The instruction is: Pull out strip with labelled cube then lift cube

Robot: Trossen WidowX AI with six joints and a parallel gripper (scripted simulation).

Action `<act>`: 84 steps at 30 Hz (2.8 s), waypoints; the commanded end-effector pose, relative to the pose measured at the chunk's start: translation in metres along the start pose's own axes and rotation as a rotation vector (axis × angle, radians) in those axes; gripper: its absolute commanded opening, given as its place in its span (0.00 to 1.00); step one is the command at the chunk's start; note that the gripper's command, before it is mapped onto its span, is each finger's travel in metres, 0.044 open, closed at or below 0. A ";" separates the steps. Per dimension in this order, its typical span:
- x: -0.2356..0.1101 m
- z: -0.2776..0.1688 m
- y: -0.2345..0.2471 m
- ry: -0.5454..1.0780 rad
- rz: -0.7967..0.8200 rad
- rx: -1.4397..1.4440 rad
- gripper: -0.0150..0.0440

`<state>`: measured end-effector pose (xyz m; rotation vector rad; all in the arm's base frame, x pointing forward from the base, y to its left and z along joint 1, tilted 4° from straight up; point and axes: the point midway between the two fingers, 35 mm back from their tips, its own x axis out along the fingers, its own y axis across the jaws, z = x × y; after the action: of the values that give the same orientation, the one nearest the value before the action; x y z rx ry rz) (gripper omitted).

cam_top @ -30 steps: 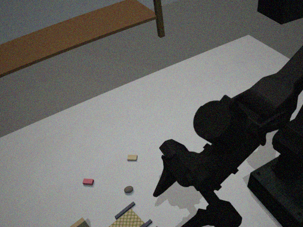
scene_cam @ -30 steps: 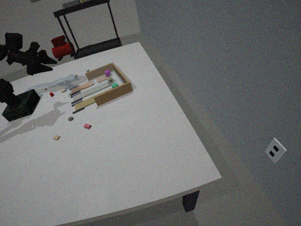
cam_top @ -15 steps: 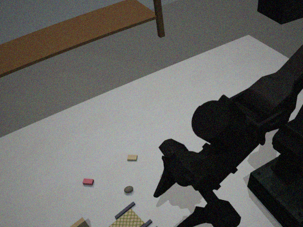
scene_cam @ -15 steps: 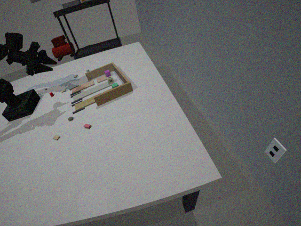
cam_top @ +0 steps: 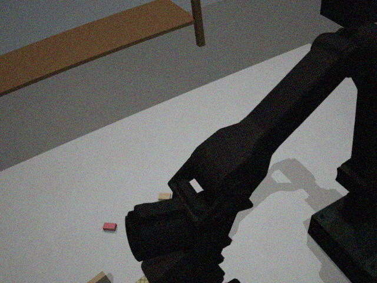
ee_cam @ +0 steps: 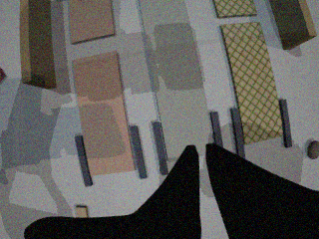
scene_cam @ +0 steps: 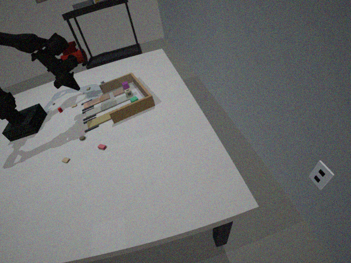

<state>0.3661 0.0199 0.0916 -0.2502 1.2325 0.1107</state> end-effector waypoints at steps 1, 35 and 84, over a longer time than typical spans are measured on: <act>0.027 -0.002 -0.002 0.172 0.041 -0.045 0.25; 0.088 -0.019 -0.006 0.323 0.082 -0.083 0.25; 0.116 -0.032 -0.006 0.324 0.082 -0.083 0.25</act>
<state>0.3764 -0.0005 -0.0262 -0.2985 1.5637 0.1926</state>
